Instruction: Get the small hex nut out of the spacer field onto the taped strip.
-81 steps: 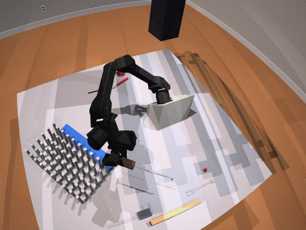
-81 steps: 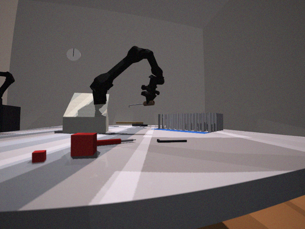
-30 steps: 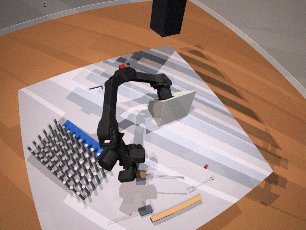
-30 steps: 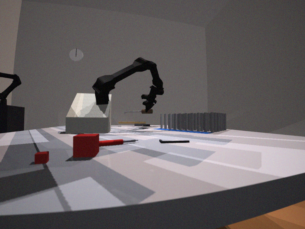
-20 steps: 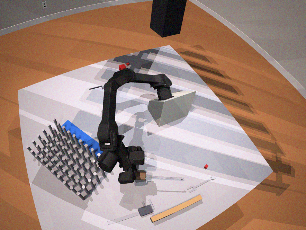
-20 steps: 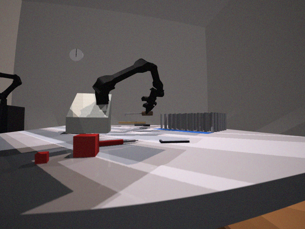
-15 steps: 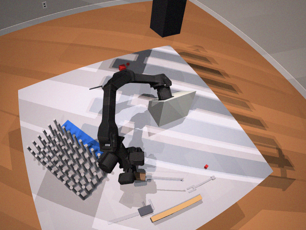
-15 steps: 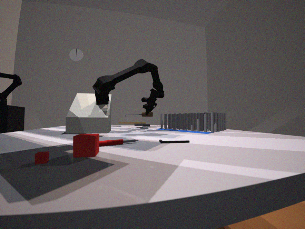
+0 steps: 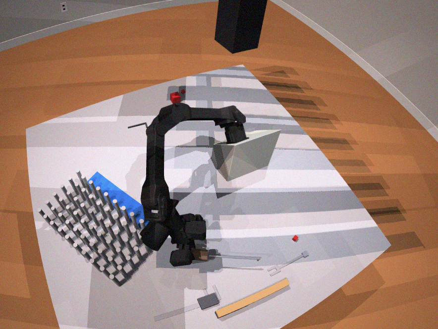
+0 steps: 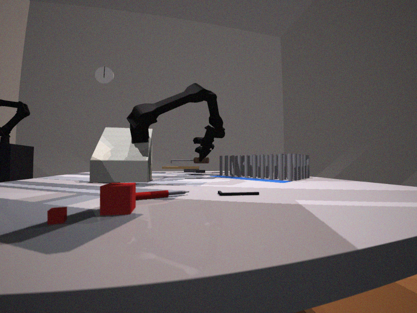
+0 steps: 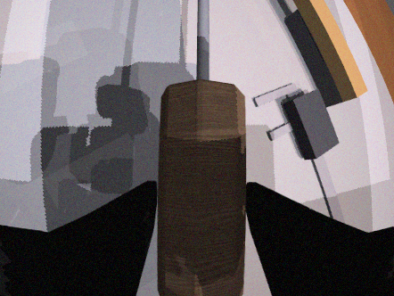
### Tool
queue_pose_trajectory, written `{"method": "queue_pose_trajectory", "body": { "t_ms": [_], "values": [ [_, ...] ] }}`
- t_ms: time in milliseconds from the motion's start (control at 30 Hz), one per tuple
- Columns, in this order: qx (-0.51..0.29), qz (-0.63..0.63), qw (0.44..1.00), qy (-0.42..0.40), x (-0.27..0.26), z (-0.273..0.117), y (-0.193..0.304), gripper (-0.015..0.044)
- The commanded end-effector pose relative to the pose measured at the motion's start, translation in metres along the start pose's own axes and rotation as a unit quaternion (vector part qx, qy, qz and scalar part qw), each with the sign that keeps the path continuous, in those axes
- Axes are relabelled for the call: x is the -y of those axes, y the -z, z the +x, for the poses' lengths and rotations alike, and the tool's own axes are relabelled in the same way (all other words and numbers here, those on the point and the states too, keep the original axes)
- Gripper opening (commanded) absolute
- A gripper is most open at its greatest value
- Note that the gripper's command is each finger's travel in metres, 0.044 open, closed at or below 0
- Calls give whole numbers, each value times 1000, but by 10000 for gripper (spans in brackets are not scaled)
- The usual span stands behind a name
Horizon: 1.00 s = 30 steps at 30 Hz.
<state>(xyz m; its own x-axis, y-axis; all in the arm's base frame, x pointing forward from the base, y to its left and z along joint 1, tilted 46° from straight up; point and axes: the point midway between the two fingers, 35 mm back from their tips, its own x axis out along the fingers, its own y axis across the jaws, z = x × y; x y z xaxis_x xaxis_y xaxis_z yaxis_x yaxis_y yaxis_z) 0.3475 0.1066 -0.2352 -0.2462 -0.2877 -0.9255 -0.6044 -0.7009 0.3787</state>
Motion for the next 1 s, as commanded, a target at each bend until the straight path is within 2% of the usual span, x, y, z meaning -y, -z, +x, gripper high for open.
{"method": "queue_pose_trajectory", "body": {
  "t_ms": [0,967],
  "values": [
    [-1,-2,1000,-2,-3,7,2,0],
    [-1,-1,1000,-4,-21,48,17,0]
  ]
}}
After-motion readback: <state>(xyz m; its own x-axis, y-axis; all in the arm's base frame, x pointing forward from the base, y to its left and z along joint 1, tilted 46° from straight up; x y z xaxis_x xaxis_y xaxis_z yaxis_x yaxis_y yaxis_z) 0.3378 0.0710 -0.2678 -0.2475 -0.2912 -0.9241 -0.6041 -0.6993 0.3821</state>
